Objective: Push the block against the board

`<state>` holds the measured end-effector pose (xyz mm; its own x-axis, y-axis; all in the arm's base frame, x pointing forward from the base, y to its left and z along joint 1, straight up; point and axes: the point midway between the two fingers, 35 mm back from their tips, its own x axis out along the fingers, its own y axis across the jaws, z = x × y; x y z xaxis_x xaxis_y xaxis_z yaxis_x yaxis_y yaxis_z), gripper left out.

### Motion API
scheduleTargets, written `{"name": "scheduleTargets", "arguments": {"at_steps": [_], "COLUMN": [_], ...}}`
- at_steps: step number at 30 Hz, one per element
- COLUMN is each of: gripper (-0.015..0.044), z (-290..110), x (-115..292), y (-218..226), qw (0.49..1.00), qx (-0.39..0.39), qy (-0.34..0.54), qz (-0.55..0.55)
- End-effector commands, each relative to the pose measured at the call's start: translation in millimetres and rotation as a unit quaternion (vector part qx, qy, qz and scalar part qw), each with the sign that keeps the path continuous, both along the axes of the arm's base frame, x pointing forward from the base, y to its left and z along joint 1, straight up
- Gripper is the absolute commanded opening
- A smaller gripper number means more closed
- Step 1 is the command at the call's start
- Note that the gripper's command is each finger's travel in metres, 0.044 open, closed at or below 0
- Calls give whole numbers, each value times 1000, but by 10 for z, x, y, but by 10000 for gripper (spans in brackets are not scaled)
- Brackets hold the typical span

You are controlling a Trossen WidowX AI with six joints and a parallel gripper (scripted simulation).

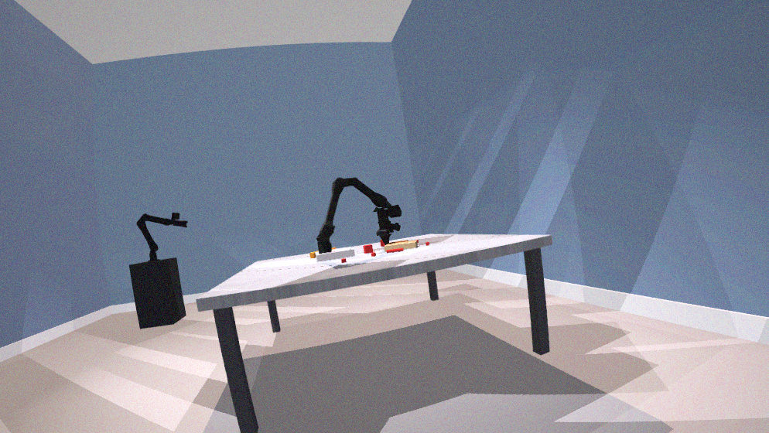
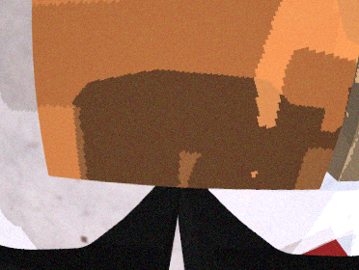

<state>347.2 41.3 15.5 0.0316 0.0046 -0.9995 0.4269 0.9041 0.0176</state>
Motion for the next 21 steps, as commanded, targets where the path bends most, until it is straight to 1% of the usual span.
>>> {"name": "scheduleTargets", "arguments": {"at_steps": [1, 7, 21], "gripper": [0, 0, 0], "z": [-17, -17, -24], "x": [44, 19, -185], "y": [-33, -17, 94], "qw": [1000, 1000, 1000], "qx": [-1, -1, 0], "qy": [1, 1, 2], "qz": [0, 0, 0]}}
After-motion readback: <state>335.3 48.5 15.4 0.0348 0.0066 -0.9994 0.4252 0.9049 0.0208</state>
